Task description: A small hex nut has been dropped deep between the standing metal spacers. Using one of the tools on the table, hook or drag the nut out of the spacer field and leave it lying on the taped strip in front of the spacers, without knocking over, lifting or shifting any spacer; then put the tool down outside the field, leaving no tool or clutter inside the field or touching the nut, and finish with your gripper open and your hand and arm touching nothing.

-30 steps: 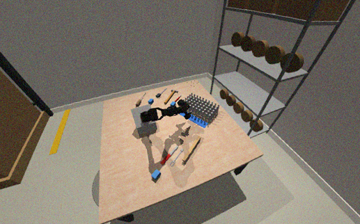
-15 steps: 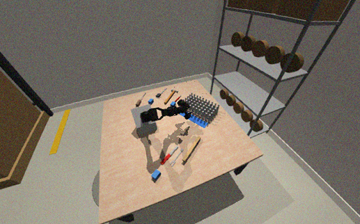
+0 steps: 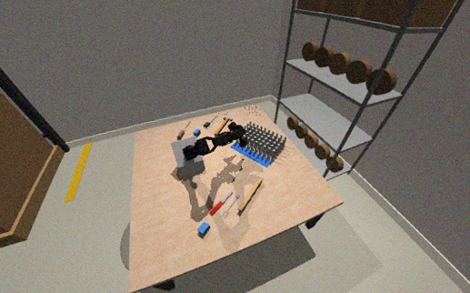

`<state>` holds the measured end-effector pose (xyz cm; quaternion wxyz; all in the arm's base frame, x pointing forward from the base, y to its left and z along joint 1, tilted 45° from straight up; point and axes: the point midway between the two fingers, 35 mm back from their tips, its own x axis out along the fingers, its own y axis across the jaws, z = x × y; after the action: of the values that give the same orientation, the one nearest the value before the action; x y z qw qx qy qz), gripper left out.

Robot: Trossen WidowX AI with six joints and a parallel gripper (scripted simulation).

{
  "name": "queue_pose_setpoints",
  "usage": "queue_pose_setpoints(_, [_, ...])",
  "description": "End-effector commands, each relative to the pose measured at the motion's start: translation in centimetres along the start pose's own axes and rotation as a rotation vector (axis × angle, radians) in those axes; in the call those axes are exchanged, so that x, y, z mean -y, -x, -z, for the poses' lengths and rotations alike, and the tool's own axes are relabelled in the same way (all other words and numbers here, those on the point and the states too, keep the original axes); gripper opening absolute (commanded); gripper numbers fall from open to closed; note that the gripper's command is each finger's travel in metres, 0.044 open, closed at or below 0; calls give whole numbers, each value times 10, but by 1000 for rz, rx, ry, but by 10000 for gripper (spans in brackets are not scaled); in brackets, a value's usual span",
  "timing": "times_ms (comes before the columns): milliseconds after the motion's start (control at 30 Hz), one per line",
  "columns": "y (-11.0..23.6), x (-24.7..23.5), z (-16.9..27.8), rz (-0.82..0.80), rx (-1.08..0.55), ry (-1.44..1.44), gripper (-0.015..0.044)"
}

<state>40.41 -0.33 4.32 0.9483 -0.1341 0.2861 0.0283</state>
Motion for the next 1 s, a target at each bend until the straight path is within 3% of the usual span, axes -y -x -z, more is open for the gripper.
queue_pose_setpoints(0, [-12, -69, 10, -142, -80, 1, 440])
queue_pose_setpoints(200, [-14, -169, 36, -317, -226, 24, 440])
queue_pose_setpoints(433, [7, -271, 84, -455, -410, 91, 440])
queue_pose_setpoints(700, [57, -361, 163, -524, -618, 223, 440])
queue_pose_setpoints(967, [122, -412, 260, -494, -790, 408, 440])
